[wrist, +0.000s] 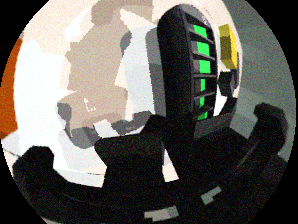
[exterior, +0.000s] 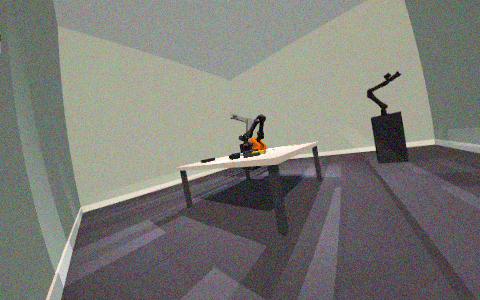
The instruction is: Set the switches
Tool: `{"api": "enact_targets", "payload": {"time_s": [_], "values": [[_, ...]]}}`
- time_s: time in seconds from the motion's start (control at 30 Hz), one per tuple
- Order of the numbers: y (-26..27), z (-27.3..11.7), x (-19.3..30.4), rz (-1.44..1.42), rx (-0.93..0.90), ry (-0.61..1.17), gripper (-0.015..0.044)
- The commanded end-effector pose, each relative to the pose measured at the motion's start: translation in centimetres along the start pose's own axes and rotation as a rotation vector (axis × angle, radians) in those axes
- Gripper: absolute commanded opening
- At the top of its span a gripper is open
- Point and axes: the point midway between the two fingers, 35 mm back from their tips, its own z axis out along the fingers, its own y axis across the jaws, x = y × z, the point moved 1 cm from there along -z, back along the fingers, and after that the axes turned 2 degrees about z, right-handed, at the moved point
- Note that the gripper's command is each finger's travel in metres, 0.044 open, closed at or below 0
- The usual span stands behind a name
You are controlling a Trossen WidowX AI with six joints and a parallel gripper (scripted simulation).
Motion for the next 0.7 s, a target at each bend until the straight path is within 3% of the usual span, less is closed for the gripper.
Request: {"api": "enact_targets", "payload": {"time_s": [0.0, 0.67], "values": [[-0.35, 0.05, 0.13, -0.001, 0.002, 0.005, 0.0000], [-1.20, 0.31, 0.12, -0.001, 0.002, 0.005, 0.0000]]}}
